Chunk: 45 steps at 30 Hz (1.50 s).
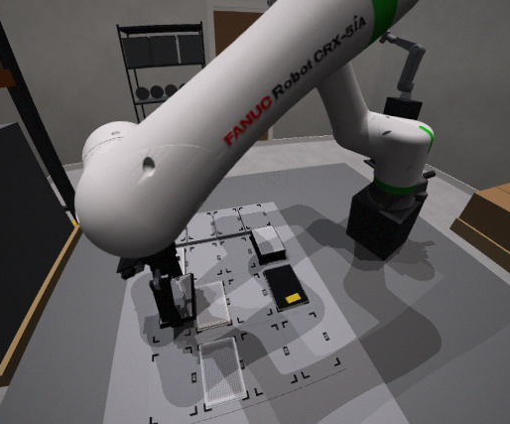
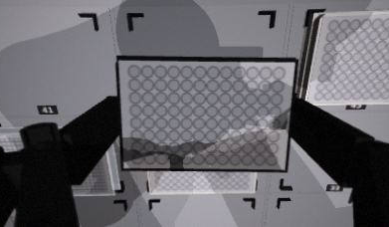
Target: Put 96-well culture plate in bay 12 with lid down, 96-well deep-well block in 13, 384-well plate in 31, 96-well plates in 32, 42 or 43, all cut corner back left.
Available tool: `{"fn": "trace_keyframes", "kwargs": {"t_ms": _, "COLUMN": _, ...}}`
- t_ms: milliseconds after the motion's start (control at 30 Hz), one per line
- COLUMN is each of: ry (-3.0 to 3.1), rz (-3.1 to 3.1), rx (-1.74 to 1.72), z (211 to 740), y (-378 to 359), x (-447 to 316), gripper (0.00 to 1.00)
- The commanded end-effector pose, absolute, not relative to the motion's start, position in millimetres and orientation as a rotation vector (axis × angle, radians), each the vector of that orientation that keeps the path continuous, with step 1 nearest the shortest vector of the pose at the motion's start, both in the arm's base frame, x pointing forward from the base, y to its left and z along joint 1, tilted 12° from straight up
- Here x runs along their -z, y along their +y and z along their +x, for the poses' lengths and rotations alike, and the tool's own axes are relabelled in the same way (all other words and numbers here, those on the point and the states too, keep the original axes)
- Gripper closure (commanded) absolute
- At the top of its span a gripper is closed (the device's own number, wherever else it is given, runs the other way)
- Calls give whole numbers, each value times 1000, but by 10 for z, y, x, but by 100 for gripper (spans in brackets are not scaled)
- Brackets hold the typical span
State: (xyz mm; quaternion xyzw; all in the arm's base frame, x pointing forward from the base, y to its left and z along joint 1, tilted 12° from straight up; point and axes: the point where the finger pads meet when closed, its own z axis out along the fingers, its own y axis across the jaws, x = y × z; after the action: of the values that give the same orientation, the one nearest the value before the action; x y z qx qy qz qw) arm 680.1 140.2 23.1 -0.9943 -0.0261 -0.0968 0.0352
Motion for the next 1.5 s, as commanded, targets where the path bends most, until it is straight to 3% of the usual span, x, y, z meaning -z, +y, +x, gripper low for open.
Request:
{"fn": "trace_keyframes", "kwargs": {"t_ms": 0, "ry": -80, "rz": -3055, "rx": 300, "z": 6799, "y": 1399, "x": -282, "gripper": 90}}
{"fn": "trace_keyframes", "kwargs": {"t_ms": 1467, "ry": -124, "rz": -3056, "rx": 302, "z": 7121, "y": 1429, "x": -279, "gripper": 90}}
